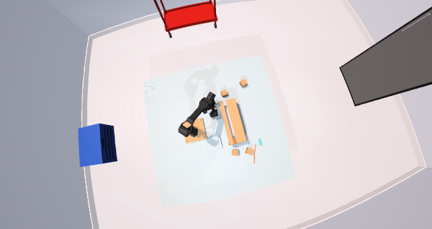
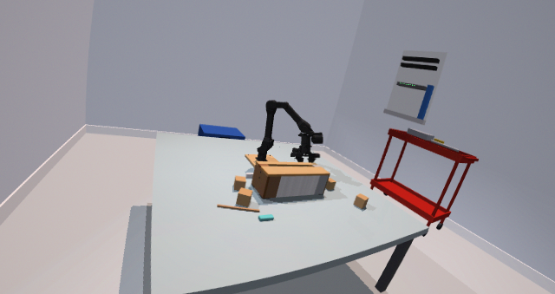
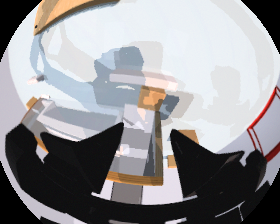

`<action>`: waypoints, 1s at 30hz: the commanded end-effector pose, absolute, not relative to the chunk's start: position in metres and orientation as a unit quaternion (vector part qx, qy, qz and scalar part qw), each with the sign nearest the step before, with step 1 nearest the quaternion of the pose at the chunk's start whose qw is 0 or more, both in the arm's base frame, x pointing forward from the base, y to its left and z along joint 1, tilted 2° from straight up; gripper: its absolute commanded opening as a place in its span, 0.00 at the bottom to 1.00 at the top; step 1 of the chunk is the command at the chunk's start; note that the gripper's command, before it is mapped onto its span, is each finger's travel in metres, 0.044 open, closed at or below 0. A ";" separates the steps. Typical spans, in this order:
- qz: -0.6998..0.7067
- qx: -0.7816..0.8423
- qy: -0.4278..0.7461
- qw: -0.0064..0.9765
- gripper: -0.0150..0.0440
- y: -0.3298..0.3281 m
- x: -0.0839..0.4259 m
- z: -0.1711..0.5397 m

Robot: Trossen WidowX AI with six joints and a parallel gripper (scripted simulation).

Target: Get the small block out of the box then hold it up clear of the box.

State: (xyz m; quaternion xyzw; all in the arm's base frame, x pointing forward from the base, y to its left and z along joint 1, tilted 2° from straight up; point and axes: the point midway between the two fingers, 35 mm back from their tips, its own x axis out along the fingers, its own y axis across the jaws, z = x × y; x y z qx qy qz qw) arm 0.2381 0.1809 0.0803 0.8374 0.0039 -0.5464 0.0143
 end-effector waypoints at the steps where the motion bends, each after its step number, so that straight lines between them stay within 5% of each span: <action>1: -0.543 0.839 0.006 0.014 0.74 0.182 0.240 0.076; 30: -0.543 0.839 0.006 0.014 0.74 0.181 0.240 0.030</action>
